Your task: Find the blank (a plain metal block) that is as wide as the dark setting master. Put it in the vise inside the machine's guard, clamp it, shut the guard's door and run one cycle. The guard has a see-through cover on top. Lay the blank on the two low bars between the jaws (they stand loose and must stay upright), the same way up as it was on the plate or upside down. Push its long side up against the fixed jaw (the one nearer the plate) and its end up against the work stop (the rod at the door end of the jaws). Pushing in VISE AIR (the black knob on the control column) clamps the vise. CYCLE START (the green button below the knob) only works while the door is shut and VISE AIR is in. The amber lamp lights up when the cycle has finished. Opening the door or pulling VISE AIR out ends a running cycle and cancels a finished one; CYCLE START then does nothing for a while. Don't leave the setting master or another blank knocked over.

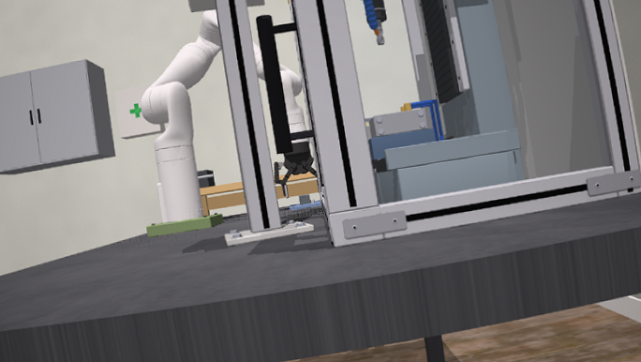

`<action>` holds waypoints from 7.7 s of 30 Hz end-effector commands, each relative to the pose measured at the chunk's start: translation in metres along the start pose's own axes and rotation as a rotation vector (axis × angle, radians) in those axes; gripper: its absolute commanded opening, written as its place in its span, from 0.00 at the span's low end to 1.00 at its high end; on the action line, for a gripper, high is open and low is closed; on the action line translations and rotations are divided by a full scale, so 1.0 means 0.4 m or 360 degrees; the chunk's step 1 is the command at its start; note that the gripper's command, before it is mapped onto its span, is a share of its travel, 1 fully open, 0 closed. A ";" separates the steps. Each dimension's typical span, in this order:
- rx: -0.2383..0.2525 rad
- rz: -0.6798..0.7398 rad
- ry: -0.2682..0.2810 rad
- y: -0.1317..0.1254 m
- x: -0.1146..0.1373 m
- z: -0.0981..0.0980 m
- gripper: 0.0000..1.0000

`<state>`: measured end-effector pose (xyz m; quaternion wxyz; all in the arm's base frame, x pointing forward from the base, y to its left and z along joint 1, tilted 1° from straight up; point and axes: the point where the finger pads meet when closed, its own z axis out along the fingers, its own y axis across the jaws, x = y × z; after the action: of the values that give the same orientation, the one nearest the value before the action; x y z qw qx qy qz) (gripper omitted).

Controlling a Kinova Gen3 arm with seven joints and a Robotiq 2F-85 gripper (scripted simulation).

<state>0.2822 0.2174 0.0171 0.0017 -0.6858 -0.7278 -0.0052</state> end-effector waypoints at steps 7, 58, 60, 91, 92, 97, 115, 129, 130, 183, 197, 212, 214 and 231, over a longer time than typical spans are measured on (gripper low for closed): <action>-0.0001 0.0000 0.0002 0.001 0.001 -0.001 0.10; -0.0001 0.0000 0.0001 0.001 0.000 -0.006 0.10; -0.0001 0.0000 0.0001 0.001 0.000 -0.006 0.10; -0.0001 0.0000 0.0001 0.001 0.000 -0.005 1.00; -0.0001 0.0000 0.0001 0.001 0.000 -0.005 1.00; -0.0001 0.0000 0.0001 0.001 0.000 -0.005 1.00; -0.0001 0.0000 0.0001 0.001 0.000 -0.005 1.00; -0.0001 0.0000 0.0001 0.001 0.000 -0.005 1.00; -0.0001 0.0000 0.0001 0.001 0.000 -0.005 1.00; -0.0001 0.0000 0.0002 0.001 0.000 -0.217 1.00; -0.0001 0.0000 0.0002 0.121 -0.031 -0.224 1.00; -0.0002 0.0000 0.0002 0.242 -0.062 -0.230 1.00; -0.0002 0.0000 0.0002 0.242 -0.062 -0.230 1.00; -0.0002 0.0000 0.0001 0.363 -0.094 -0.237 1.00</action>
<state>0.4181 0.1884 0.1117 0.0000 -0.6858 -0.7278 -0.0066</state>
